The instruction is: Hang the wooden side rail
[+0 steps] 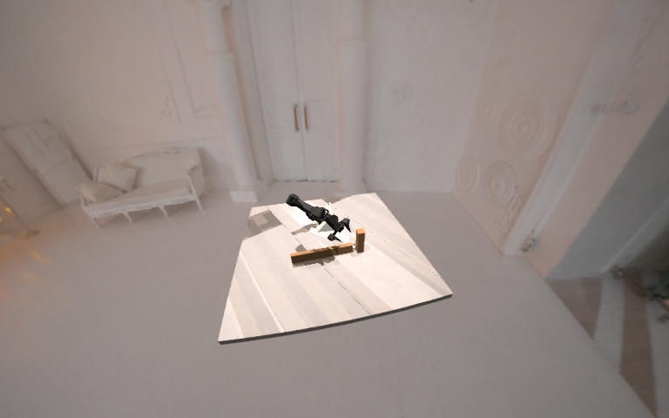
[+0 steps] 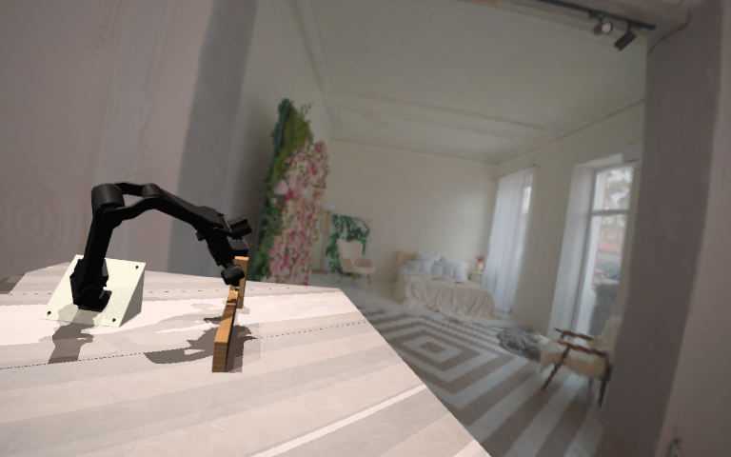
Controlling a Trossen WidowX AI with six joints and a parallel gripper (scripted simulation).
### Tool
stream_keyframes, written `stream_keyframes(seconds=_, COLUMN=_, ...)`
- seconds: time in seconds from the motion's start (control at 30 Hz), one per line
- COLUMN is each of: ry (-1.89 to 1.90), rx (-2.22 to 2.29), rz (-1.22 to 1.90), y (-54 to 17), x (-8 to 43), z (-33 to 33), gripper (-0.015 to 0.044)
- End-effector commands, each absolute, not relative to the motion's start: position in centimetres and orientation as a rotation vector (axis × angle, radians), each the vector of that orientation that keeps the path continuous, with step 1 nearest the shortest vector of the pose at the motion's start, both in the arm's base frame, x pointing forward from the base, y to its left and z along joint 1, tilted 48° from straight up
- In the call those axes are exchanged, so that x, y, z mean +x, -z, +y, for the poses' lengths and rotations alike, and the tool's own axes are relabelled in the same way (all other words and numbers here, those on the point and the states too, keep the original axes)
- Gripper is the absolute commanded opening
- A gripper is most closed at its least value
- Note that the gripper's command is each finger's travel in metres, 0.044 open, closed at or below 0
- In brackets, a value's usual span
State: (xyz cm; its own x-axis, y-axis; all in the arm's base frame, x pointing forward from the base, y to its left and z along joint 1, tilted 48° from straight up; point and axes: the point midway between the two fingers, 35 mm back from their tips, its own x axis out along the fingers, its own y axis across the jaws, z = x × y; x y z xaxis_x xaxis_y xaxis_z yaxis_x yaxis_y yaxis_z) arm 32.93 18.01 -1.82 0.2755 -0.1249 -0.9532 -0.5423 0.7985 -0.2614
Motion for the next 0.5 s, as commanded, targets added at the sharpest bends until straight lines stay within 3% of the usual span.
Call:
stream_keyframes(seconds=0.0, ry=0.156, rx=-0.303, rz=1.361, y=1.5, x=33.9, z=18.0, gripper=0.044)
stream_keyframes(seconds=0.47, ry=0.952, rx=0.181, rz=1.125, y=-0.2, x=34.6, z=17.4, gripper=0.044)
